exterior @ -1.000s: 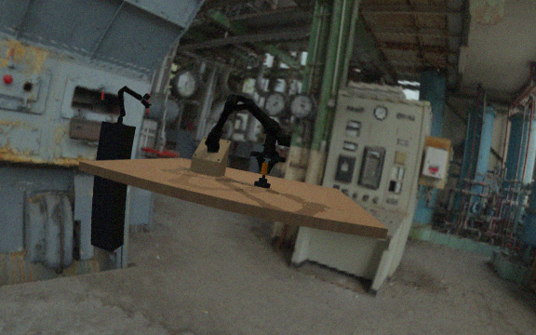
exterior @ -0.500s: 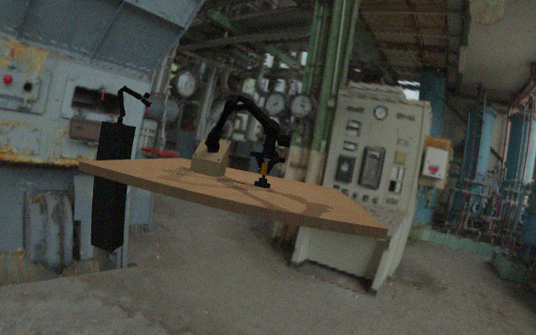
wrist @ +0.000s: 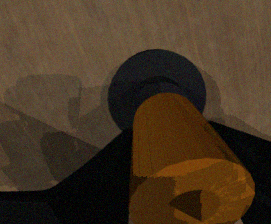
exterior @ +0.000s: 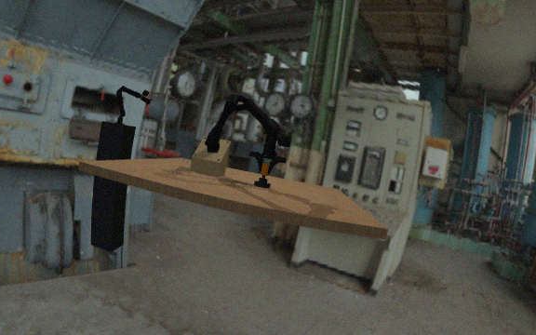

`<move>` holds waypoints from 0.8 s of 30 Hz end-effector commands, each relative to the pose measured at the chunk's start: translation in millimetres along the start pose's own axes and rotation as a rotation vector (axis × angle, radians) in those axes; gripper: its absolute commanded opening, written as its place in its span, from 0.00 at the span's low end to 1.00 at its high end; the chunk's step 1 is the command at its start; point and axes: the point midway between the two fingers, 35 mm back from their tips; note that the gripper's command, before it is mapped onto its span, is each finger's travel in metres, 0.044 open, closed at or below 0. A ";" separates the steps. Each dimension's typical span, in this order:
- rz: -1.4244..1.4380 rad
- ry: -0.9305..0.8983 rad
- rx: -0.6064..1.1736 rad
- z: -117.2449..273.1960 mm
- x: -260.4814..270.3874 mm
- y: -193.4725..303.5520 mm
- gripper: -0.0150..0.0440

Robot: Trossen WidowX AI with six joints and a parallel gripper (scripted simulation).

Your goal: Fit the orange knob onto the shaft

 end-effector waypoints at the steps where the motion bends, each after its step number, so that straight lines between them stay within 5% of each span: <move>1: 0.012 0.002 -0.004 -1.2 0.5 -1.6 0.25; 24: 0.222 0.003 -0.004 2.0 0.2 -1.5 0.25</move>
Point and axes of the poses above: the point midway between the two fingers, 35 mm back from their tips, its own z axis back along the fingers, its own x axis across the jaws, y = z × x, and after that the axes turned 11 degrees about -z, right-handed
